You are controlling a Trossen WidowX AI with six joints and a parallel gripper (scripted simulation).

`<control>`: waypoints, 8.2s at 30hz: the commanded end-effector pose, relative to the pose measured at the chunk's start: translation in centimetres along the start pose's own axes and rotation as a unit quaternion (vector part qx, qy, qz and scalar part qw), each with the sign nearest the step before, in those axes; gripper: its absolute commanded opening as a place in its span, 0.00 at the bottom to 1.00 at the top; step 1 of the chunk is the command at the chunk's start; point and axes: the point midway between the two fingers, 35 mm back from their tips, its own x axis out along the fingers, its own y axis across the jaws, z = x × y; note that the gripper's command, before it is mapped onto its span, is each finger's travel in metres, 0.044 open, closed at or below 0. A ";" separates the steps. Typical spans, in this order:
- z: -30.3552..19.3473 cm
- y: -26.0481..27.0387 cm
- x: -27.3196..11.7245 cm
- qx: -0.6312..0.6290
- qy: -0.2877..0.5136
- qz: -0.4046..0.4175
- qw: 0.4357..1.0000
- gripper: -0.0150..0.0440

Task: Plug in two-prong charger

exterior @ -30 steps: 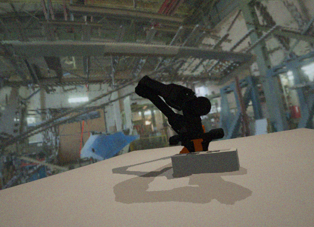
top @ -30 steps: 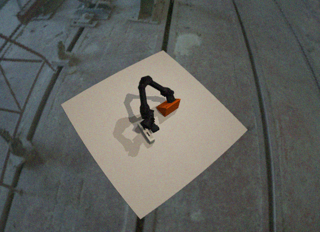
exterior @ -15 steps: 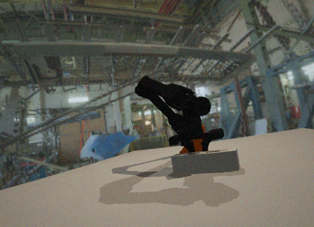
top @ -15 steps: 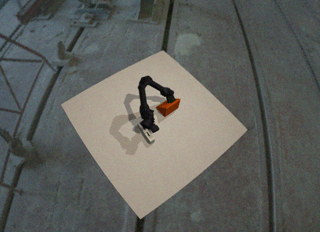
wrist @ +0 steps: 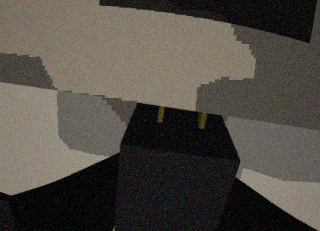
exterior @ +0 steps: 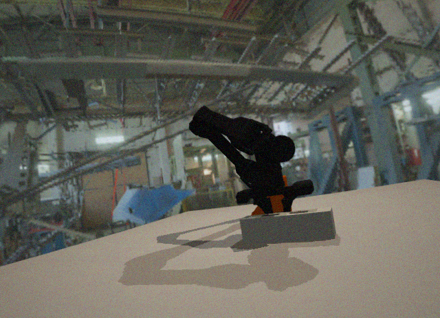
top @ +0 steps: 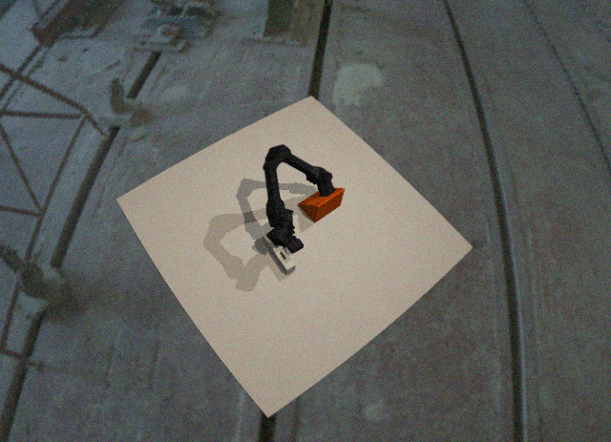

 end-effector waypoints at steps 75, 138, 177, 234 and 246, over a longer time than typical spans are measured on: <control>2.7 -0.1 -0.2 -0.001 -0.003 -0.002 1.000 0.25; 2.5 -0.1 -0.8 -0.001 -0.002 -0.002 1.000 0.25; 2.4 -0.1 -0.9 -0.001 -0.002 -0.002 1.000 0.25; 1.6 0.0 -0.1 -0.008 0.014 -0.002 1.000 0.25; 1.6 0.0 -0.1 -0.008 0.014 -0.002 1.000 0.70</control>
